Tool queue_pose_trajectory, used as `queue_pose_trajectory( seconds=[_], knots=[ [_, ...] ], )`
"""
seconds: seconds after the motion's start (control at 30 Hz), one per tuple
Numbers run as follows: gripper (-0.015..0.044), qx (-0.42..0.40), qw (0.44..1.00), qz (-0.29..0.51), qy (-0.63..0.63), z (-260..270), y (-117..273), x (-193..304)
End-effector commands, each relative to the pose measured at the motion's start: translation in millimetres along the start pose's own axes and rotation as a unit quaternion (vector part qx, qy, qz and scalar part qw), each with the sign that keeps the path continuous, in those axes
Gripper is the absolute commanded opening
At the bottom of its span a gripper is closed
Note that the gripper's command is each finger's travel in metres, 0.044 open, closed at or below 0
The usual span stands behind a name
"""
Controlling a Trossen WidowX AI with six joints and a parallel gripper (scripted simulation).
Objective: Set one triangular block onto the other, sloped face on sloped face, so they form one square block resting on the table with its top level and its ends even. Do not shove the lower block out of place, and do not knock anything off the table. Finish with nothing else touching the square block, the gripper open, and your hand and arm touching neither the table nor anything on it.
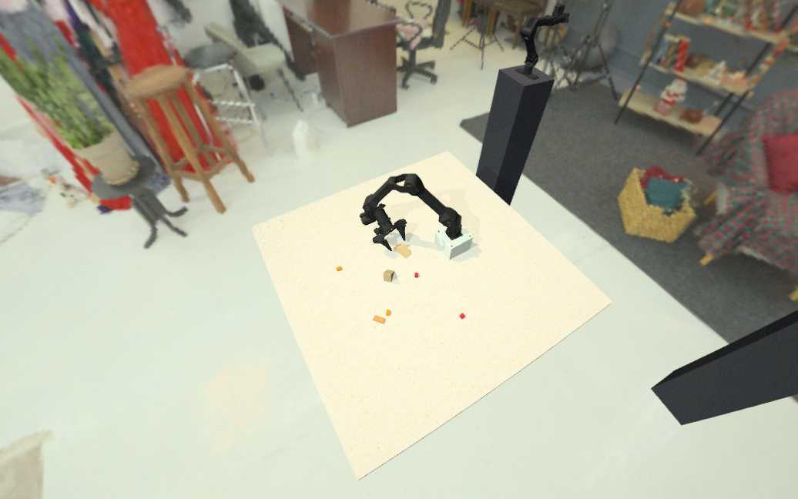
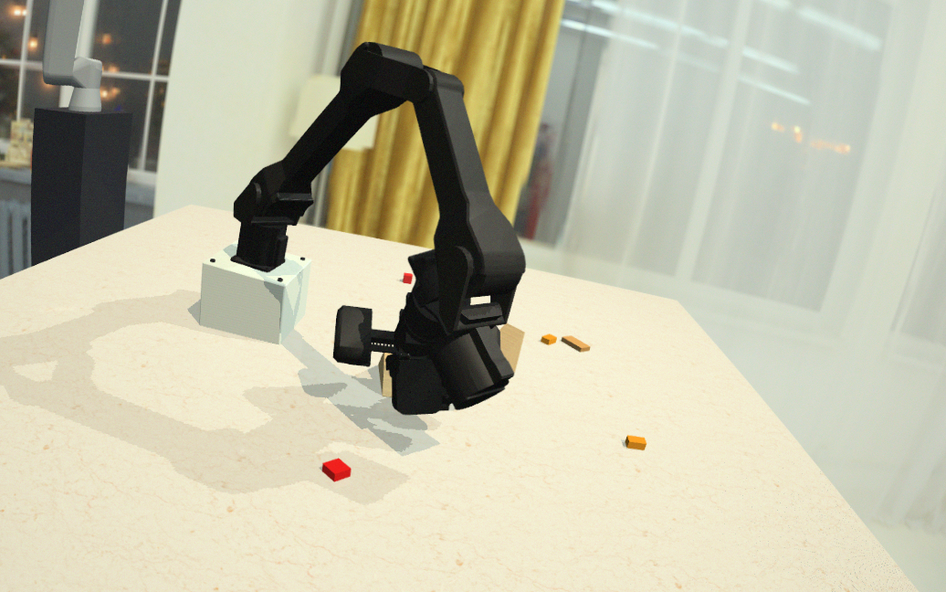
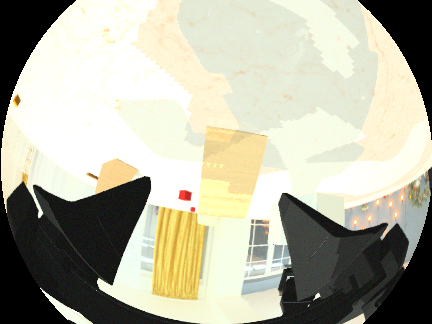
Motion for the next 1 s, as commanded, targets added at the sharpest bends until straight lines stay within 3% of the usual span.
queue_pose_trajectory(
  seconds=[0.0, 0.6, 0.97],
  knots=[
    [0.0440, 0.001, 1.000, 0.007, -0.004, -4.8, -28.7, 2.1],
    [0.0440, 0.001, 1.000, 0.007, -0.004, -7.8, -31.8, 0.9],
    [0.0151, 0.002, 1.000, 0.005, -0.002, -7.1, -30.5, 0.7]
  ],
)
Point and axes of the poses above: the point midway between the two fingers, 35 mm back from their tips, its own y axis back along the fingers, its own z axis across the jaws, x = y × z, the point moved 5 cm from there along y, back along the fingers, and after that the axes turned 15 degrees about -y, right-handed, at the moved point
